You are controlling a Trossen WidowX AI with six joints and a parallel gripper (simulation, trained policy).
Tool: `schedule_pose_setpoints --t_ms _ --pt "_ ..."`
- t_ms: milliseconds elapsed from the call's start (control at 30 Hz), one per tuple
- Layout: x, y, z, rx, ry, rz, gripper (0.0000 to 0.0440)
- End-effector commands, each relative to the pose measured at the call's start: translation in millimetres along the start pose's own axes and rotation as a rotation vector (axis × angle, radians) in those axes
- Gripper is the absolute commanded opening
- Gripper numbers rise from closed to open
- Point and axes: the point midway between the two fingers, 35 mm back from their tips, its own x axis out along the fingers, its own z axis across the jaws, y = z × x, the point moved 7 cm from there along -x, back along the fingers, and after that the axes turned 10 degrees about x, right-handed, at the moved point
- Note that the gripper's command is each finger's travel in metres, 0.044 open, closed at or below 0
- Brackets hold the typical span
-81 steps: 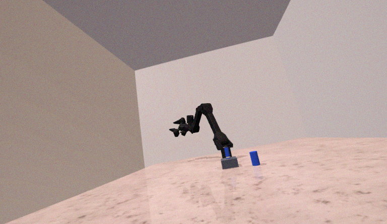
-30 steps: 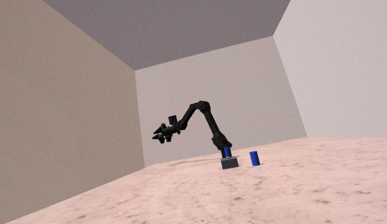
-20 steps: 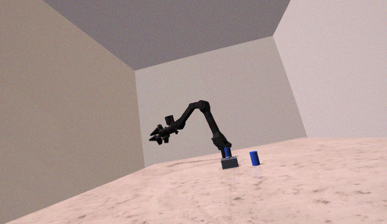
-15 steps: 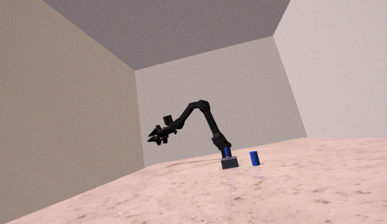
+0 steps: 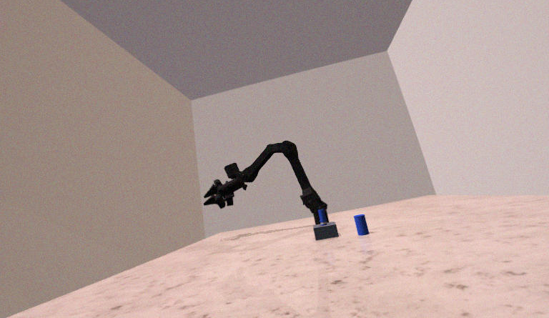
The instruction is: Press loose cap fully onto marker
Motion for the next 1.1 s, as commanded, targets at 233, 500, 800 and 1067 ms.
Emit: schedule_pose_setpoints --t_ms 233,500,800,1067 --pt "7 17 -32 -0.009 0.073 -0.025 0.0295" --pt "11 30 -59 -0.013 0.134 -0.042 0.0296" --pt "14 45 -89 -0.020 0.202 -0.059 0.0298" --pt "14 59 -116 -0.028 0.262 -0.073 0.0300"
